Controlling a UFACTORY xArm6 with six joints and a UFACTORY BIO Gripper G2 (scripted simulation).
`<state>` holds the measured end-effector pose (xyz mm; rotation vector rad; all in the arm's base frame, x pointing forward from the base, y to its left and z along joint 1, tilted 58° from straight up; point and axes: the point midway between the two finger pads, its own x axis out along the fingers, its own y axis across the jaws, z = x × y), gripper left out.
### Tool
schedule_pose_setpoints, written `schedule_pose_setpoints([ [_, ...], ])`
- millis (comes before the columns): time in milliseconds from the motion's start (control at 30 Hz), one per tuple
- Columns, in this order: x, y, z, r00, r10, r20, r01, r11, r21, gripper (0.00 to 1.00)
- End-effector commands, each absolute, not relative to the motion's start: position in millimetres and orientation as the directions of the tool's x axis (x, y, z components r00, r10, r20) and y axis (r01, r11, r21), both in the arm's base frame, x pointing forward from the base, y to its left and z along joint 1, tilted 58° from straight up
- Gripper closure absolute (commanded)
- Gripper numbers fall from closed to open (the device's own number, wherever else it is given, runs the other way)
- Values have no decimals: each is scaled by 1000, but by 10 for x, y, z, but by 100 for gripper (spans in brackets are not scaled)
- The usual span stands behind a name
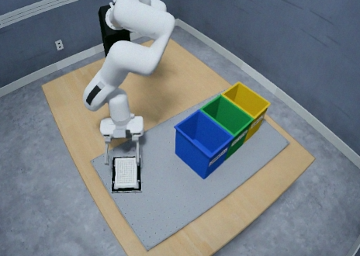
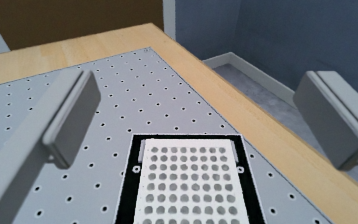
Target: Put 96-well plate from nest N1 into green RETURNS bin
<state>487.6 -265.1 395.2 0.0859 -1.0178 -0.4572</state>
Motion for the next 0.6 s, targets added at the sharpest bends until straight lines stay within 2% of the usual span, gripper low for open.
schedule_pose_setpoints([
  [0, 4934, -2663, 3925, 437, -406, 803, 328, 903, 278, 63],
  [567, 5143, -2699, 3792, 437, -406, 803, 329, 903, 278, 63],
])
